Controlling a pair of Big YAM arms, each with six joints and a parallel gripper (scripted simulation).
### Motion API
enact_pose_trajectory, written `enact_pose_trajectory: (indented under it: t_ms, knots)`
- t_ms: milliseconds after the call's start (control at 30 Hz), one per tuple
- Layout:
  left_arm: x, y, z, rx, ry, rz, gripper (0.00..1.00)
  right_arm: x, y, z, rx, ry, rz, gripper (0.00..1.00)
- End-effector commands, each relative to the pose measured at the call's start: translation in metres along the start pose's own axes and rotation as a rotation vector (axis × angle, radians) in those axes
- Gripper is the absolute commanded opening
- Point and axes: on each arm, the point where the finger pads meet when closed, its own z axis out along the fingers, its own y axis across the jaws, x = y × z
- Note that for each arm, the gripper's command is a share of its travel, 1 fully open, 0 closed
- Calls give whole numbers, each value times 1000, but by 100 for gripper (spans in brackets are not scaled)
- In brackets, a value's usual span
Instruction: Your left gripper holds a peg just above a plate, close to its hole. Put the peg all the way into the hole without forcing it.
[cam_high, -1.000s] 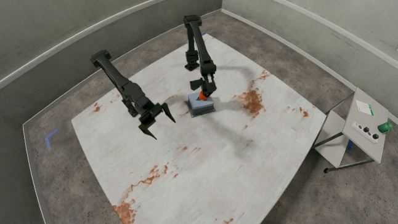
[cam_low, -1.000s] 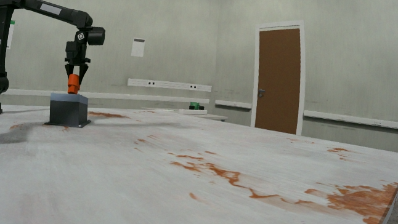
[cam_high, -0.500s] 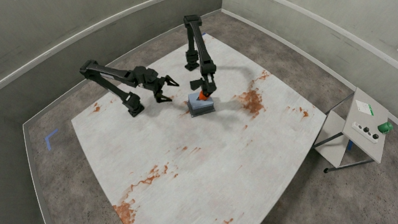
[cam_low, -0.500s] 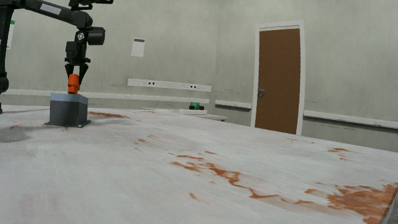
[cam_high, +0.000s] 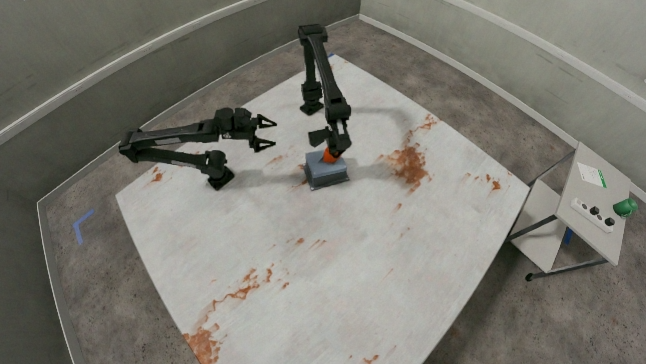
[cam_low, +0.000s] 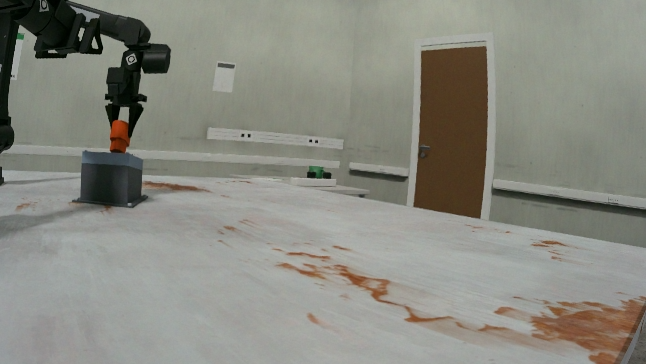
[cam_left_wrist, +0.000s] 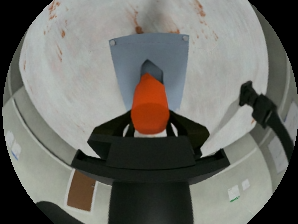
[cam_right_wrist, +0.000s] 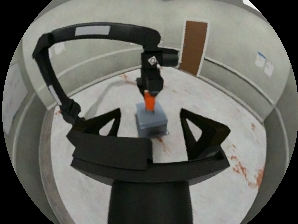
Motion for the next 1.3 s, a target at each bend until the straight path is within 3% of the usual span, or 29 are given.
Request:
enact_pose_trajectory:
  t_ms: [0, 200, 333, 433, 467, 700, 1267]
  knots:
    - [0, 9, -13, -37, -1, 0, 46, -24, 5, -8, -8, -46, 1, 100]
    - [0, 9, -13, -37, -1, 0, 46, -23, 4, -5, -6, -44, 2, 100]
    - [0, 9, -13, -37, -1, 0, 1, -23, 4, -5, -6, -44, 2, 100]
    - [0, 15, -35, -73, -1, 0, 35, -23, 2, -5, -2, -44, 0, 100]
    - [0, 15, -38, -73, -1, 0, 40, -23, 2, -5, -2, -44, 0, 100]
    - [0, 13, -59, -73, -1, 0, 40, -23, 2, -5, -2, -44, 0, 100]
    - [0, 12, -64, -74, -1, 0, 40, -23, 2, -5, -2, -44, 0, 100]
